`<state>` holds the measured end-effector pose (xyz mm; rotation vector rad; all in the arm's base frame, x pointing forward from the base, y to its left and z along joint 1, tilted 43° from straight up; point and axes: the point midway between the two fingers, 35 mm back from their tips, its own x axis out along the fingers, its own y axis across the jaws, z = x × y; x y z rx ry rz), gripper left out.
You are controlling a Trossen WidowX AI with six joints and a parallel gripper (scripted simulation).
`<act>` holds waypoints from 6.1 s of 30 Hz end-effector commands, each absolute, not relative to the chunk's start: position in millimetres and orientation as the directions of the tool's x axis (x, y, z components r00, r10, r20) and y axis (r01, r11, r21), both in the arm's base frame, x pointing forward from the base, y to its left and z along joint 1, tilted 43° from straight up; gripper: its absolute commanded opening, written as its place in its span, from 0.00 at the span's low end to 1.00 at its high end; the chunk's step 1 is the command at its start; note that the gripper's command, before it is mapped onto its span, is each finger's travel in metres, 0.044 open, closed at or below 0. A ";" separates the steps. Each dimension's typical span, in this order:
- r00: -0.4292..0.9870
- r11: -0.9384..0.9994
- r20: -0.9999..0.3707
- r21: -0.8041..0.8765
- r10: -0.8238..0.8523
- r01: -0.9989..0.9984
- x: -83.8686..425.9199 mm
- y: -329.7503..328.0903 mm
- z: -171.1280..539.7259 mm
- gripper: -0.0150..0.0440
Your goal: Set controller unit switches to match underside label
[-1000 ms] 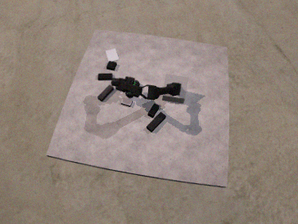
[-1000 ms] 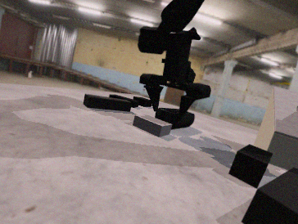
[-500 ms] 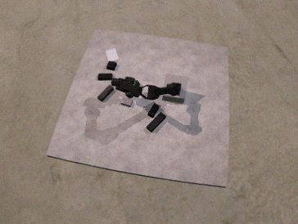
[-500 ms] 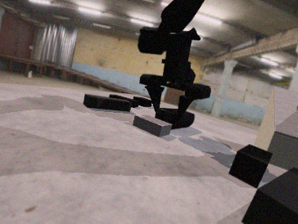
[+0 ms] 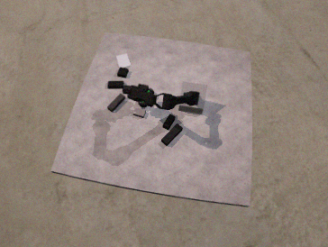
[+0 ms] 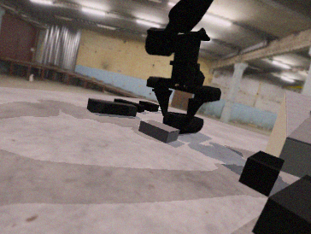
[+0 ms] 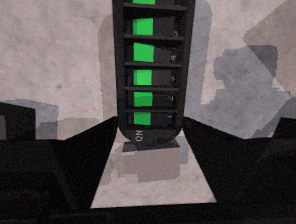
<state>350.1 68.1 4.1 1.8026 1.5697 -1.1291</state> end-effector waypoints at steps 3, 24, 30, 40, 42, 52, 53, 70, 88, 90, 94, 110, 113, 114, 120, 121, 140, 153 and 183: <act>0.003 -0.226 -0.828 -0.149 0.560 0.963 349.9 60.3 7.1 0.82; 0.012 -0.226 -0.810 -0.149 0.586 0.963 347.3 45.5 12.0 0.82; 0.015 -0.226 -0.803 -0.149 0.595 0.963 346.4 40.8 13.1 0.82; 0.022 -0.226 -0.789 -0.149 0.614 0.963 344.6 31.9 14.7 0.82; 0.023 -0.226 -0.786 -0.149 0.618 0.963 344.2 30.2 15.0 0.82; 0.030 -0.226 -0.772 -0.149 0.635 0.963 342.5 22.0 15.8 0.82; 0.030 -0.226 -0.771 -0.149 0.636 0.963 342.3 21.2 15.9 0.82; 0.039 -0.226 -0.749 -0.149 0.661 0.963 339.1 7.2 16.2 0.82; 0.049 -0.226 -0.725 -0.149 0.687 0.963 335.5 -7.6 15.1 0.82; 0.051 -0.226 -0.722 -0.149 0.690 0.963 335.1 -9.2 14.9 0.82; 0.053 -0.227 -0.717 -0.149 0.695 0.963 334.2 -12.5 14.4 0.82; 0.062 -0.227 -0.694 -0.149 0.717 0.963 330.8 -25.2 11.6 0.82; 0.063 -0.227 -0.690 -0.149 0.721 0.963 330.2 -27.4 11.0 0.82; 0.064 -0.227 -0.689 -0.149 0.722 0.963 330.0 -28.2 10.8 0.82; 0.067 -0.227 -0.681 -0.149 0.729 0.963 328.7 -31.8 10.3 0.82; 0.067 -0.227 -0.680 -0.149 0.731 0.963 328.3 -32.2 10.9 0.82; 0.077 -0.227 -0.652 -0.149 0.754 0.962 323.7 -46.7 7.2 0.82; 0.084 -0.227 -0.632 -0.149 0.770 0.962 320.7 -56.6 3.0 0.82; 0.100 -0.227 -0.584 -0.148 0.805 0.962 313.6 -78.7 -8.9 0.82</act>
